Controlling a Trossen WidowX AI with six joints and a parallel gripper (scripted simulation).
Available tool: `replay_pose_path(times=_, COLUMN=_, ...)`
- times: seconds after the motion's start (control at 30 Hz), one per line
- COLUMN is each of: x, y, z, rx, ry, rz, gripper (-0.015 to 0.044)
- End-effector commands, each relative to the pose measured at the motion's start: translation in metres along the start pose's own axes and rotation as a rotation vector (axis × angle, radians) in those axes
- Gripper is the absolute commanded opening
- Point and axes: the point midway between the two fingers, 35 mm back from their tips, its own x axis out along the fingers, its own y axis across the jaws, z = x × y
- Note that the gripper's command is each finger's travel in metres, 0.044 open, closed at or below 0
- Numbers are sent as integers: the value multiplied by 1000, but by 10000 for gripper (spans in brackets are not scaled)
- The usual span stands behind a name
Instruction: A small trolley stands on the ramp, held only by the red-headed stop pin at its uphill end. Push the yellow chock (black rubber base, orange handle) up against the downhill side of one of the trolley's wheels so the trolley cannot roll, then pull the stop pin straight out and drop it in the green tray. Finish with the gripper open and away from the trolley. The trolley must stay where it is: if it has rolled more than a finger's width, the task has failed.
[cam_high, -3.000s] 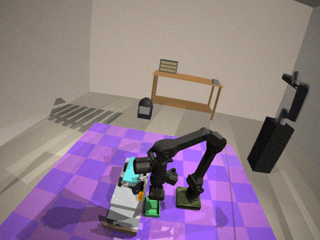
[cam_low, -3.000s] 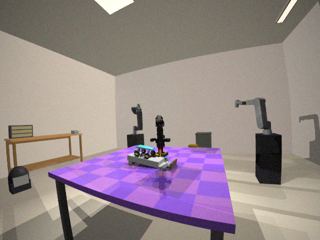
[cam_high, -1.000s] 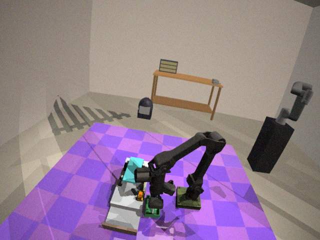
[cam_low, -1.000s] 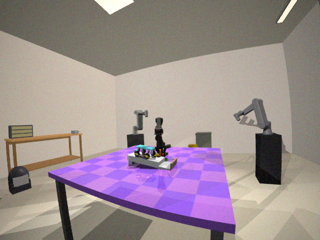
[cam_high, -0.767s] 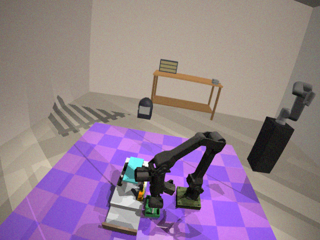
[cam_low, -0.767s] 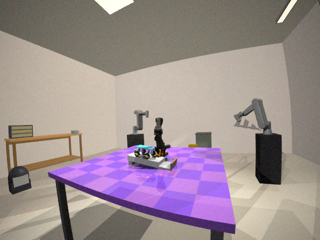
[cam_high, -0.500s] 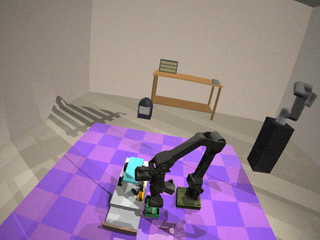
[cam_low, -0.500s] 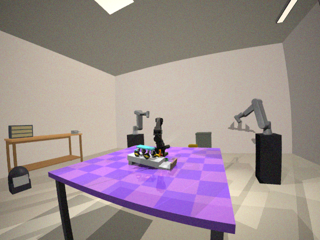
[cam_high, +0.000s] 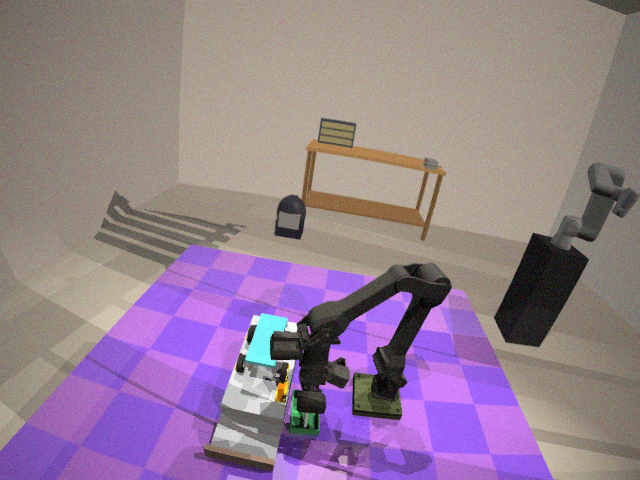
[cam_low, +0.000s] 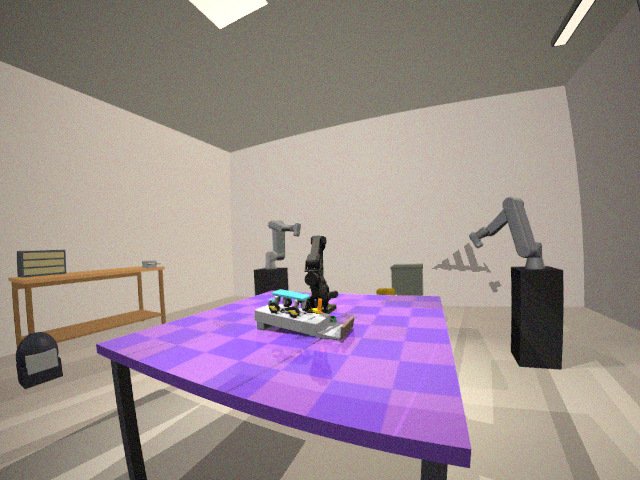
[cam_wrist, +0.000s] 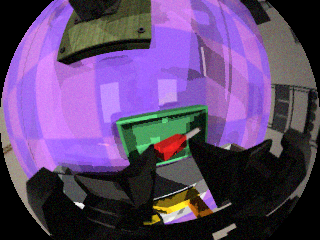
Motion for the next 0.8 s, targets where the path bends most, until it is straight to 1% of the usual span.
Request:
replay_pose_path(times=0.0, x=2, y=2, z=0, rx=-4, ry=1, rz=-4, gripper=190)
replay_pose_path(times=0.57, x=7, y=10, z=-2, rx=-4, ry=1, rz=-3, gripper=190)
replay_pose_path(times=0.73, x=6, y=10, z=-1, rx=0, ry=0, rz=0, gripper=321)
replay_pose_path(times=0.77, x=6, y=10, z=-1, rx=0, ry=0, rz=0, gripper=340)
